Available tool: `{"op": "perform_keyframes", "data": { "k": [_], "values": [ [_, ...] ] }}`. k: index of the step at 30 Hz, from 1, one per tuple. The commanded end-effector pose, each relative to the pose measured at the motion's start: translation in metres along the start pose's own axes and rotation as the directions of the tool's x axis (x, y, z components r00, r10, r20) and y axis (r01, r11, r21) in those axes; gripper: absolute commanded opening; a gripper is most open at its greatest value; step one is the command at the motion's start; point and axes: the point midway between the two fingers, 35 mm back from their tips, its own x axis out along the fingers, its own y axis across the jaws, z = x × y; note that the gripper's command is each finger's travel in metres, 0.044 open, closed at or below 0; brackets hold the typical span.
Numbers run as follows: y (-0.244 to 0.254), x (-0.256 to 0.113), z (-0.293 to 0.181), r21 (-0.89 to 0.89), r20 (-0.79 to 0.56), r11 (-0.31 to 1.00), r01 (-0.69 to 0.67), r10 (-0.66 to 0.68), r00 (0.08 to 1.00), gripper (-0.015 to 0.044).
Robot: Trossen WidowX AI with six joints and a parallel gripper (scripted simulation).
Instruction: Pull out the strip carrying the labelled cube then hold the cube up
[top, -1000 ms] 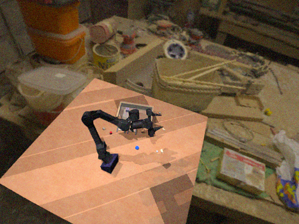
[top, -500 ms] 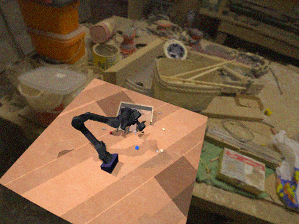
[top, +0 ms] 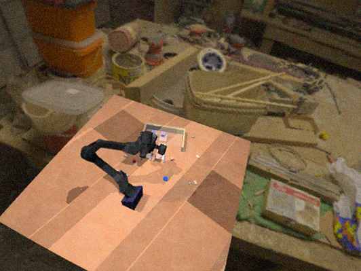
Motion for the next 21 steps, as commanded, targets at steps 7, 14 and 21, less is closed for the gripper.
{"op": "perform_keyframes", "data": {
  "k": [7,14,21],
  "values": [
    [0.008,0.028,-0.006,-0.047,-0.162,0.999,-0.008,0.000,0.987,0.0242],
    [0.031,0.072,-0.030,-0.121,-0.491,0.991,-0.060,-0.008,0.871,0.0059],
    [0.070,0.093,-0.065,-0.144,-0.794,0.971,-0.190,0.001,0.607,0.0000]
  ]
}}
